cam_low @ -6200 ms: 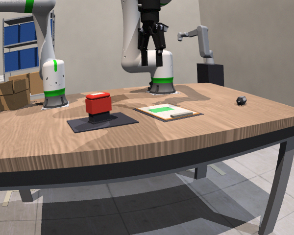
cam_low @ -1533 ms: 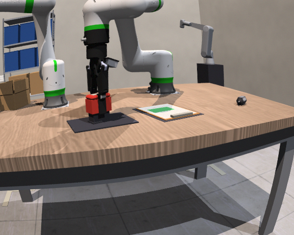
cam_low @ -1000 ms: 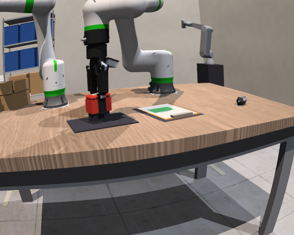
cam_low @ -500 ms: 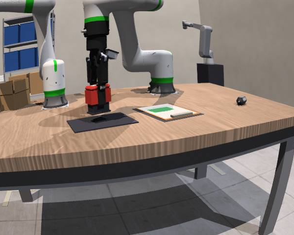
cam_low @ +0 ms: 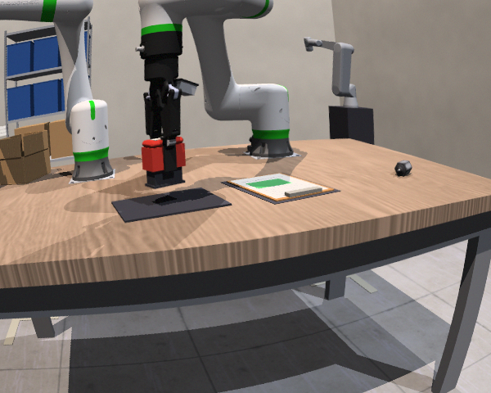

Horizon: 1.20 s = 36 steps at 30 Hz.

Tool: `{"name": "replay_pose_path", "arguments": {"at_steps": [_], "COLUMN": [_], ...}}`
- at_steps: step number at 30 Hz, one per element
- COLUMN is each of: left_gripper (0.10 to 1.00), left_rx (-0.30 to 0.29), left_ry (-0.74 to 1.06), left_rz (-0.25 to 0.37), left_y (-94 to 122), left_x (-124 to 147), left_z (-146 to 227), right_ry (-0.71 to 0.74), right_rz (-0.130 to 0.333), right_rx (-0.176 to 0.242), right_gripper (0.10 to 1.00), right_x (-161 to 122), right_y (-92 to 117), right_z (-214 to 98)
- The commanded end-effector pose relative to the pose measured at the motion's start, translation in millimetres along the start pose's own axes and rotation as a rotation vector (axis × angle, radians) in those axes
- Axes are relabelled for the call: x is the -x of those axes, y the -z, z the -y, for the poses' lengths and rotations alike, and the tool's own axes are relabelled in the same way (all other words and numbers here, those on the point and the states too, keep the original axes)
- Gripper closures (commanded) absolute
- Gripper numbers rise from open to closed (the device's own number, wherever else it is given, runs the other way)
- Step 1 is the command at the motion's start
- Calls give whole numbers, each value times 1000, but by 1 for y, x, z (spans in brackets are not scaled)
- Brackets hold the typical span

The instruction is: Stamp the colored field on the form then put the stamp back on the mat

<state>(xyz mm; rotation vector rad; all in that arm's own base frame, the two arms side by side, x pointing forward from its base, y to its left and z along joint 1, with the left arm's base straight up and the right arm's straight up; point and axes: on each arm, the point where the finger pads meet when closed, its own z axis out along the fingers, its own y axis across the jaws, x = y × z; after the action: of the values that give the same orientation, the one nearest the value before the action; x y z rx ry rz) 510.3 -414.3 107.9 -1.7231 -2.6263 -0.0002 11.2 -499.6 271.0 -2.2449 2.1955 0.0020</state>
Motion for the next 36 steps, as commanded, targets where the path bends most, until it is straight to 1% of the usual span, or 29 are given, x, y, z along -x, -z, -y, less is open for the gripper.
{"name": "replay_pose_path", "arguments": {"at_steps": [1,6,11,13,14,20,28,30,36], "left_gripper": [815,815,815,815,815,815,815,815,815], "left_rx": [1,1,1,1,1,1,1,1,1], "left_ry": [-1,-6,-17,-17,-20,-44,-85,-85,-117], "left_rz": [2,2,2,2,2,2,2,2,2], "left_y": [2,3,5,5,6,10,12,12,12], "left_x": [-1,-8,-25,-25,-29,-65,-127,-127,-175], "left_z": [-1,-4,-12,-12,-14,-26,-39,-39,-43], "right_ry": [0,0,0,0,0,0,0,0,0], "right_rz": [-2,-2,-2,-2,-2,-2,-2,-2,-2], "right_rx": [0,0,0,0,0,0,0,0,0], "right_gripper": [98,98,98,98,98,98,98,98,98], "right_x": [0,0,0,0,0,0,0,0,0], "right_y": [1,1,1,1,1,1,1,1,1], "right_z": [0,0,0,0,0,0,0,0,0]}}
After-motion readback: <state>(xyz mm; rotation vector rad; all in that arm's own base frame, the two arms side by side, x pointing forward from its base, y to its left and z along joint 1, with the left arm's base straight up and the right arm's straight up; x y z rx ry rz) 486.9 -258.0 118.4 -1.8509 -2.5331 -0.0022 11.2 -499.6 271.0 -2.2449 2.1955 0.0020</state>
